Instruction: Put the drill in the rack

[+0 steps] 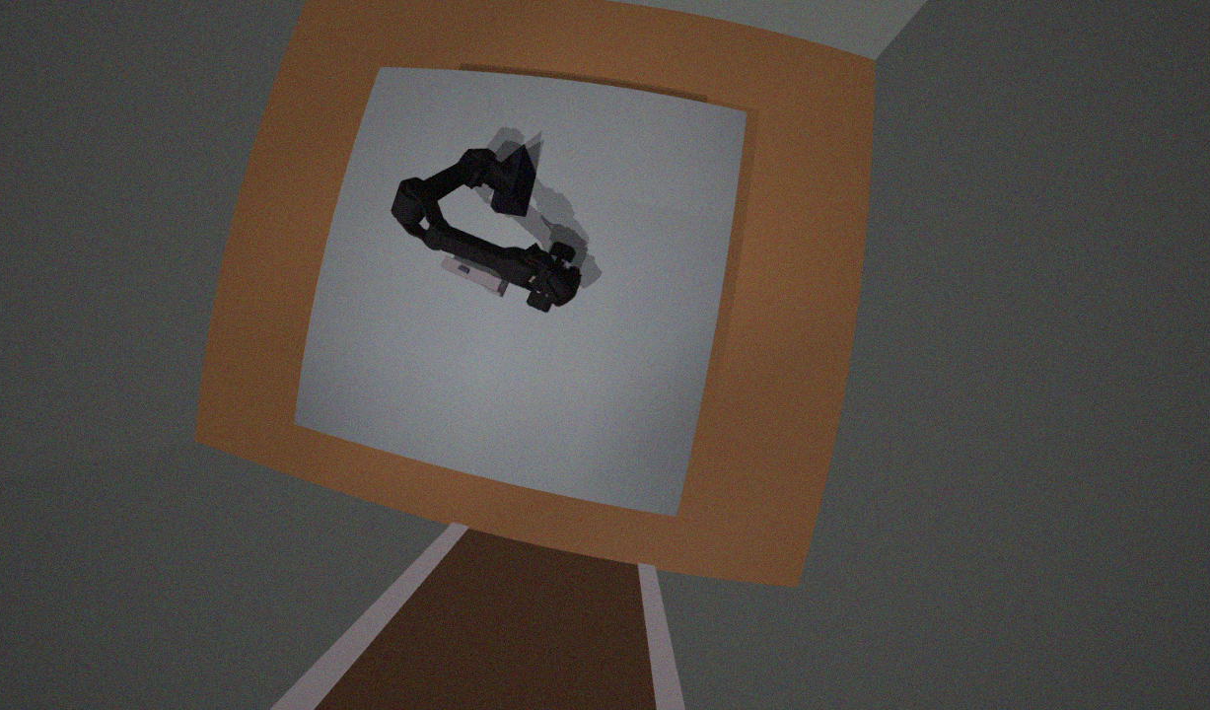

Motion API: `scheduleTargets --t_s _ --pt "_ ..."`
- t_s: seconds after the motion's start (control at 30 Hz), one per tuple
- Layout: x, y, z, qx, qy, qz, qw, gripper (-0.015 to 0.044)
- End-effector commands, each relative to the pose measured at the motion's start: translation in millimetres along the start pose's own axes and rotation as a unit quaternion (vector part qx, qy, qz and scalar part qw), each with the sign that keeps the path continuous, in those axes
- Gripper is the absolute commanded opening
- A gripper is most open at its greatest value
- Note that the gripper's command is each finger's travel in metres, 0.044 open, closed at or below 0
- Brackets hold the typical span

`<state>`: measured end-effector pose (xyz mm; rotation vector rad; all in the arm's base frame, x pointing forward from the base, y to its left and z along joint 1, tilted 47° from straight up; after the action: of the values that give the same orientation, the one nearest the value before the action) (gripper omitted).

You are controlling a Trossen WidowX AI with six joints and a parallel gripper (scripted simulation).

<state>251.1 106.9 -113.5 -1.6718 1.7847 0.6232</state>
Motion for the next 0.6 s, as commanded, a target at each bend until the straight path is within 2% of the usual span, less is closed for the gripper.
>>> scheduleTargets --t_s 0.0,0.27,0.57 --pt "4.8 0.8 -5.0 -0.001 0.008 0.006 1.0 0.0" --pt "4.8 0.7 -5.1 -0.001 0.008 0.006 1.0 0.0" --pt "0.0 0.0 0.0 0.0 0.0 0.0 1.0 0.0236"
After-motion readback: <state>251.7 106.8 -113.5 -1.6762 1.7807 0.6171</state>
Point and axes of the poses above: the point midway between the two fingers, 35 mm back from their tips, its own x axis out along the fingers, its own y axis across the jaws, z = x × y, the point moved 8 cm from there along -x, back along the fingers, and after that the axes turned 10 degrees about -x, right-handed, at the moved point
